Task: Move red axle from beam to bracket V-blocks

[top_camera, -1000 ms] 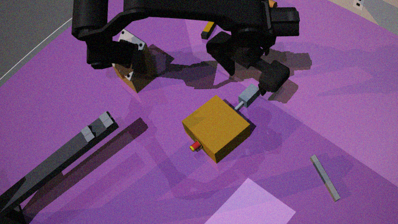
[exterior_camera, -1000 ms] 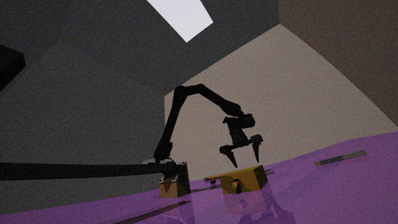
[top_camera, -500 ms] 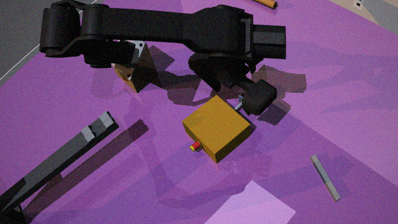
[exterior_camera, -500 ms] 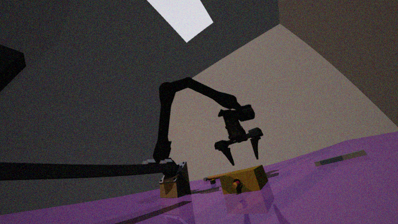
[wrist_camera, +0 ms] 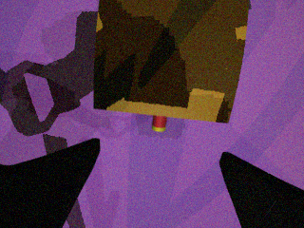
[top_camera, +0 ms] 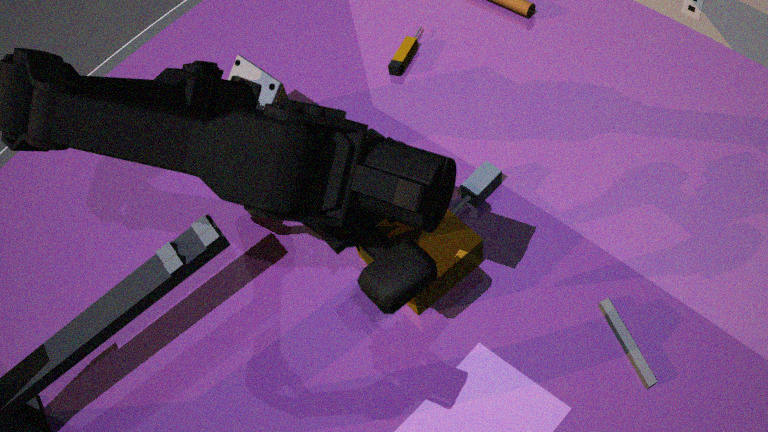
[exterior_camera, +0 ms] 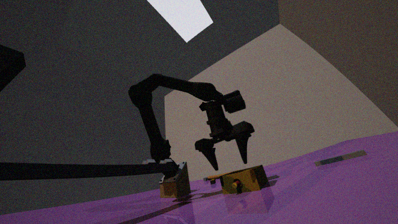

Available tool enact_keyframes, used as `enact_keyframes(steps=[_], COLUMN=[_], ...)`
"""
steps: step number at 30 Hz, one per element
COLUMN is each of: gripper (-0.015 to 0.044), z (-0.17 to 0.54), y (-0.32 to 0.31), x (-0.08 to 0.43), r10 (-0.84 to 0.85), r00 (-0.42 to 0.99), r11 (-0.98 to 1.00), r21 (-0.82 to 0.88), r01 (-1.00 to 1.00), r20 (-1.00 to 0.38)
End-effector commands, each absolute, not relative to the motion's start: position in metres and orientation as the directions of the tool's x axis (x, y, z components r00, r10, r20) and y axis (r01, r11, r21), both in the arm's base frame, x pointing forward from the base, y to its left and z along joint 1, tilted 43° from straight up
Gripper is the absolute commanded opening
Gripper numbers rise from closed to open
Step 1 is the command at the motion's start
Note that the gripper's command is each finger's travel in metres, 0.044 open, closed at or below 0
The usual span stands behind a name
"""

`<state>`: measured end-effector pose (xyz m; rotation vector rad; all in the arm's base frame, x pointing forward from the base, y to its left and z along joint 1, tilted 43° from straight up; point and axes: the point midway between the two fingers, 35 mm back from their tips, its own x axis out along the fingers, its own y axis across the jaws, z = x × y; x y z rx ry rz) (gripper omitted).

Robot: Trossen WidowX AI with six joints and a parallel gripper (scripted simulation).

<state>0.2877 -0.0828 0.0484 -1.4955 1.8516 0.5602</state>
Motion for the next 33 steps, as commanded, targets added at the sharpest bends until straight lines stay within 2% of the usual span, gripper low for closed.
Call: enact_keyframes(steps=[1,33], gripper=[0.0440,0.0440], z=[0.050,0.015], y=[-0.087,-0.120], x=[0.285,0.279], r10=[-0.675,-0.677], r00=[-0.107,-0.107], r11=[0.242,0.242], r21=[-0.082,-0.083], r01=[-0.967,-0.967], r20=[-0.730,-0.728])
